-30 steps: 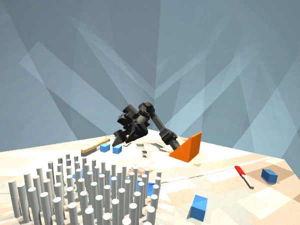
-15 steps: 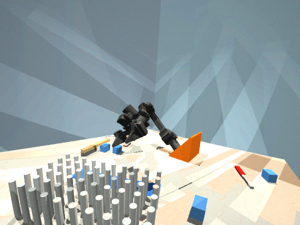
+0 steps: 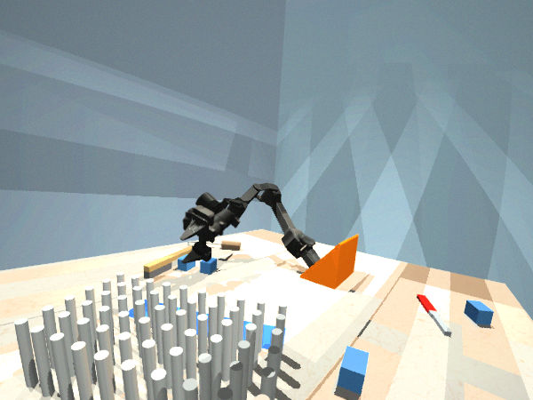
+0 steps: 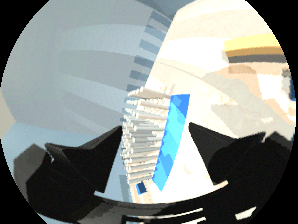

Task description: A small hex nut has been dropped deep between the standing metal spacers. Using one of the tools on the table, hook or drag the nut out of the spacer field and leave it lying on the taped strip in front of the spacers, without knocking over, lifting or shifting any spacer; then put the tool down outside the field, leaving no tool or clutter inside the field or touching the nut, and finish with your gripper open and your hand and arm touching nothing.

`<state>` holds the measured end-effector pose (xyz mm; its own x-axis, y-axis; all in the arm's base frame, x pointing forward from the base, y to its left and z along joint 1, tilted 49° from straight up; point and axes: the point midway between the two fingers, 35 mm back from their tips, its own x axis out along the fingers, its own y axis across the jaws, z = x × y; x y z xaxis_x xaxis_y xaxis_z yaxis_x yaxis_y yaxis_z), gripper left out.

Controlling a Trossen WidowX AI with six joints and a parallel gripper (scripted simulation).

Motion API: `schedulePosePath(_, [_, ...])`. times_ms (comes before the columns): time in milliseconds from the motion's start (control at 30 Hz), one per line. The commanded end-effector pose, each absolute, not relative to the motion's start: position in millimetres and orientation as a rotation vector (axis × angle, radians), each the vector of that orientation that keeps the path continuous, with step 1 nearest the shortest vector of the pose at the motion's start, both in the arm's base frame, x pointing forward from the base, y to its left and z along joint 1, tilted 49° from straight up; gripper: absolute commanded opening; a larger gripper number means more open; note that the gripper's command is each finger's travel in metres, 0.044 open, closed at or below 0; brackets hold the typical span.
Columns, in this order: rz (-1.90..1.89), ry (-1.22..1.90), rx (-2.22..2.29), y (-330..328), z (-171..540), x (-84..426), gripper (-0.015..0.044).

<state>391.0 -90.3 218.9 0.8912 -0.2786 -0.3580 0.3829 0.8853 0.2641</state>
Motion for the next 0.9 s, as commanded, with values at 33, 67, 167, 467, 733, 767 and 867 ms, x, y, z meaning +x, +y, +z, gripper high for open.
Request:
schedulePosePath(33, [-0.381, 0.219, 0.609, -122, 258, 373, 0.0440])
schedulePosePath(67, [-0.386, 0.198, 0.664, -128, 266, 368, 0.0440])
schedulePosePath(167, [-0.399, 0.132, 0.826, -145, 290, 350, 0.0440])
schedulePosePath(467, [-0.365, -0.048, 1.140, -164, 341, 309, 0.0440])
schedulePosePath(733, [-0.569, -0.234, 1.340, -224, 358, 230, 0.0440])
schedulePosePath(767, [-0.594, -0.270, 1.389, -231, 359, 218, 0.0440])
schedulePosePath(867, [-0.663, -0.390, 1.530, -246, 361, 183, 0.0440])
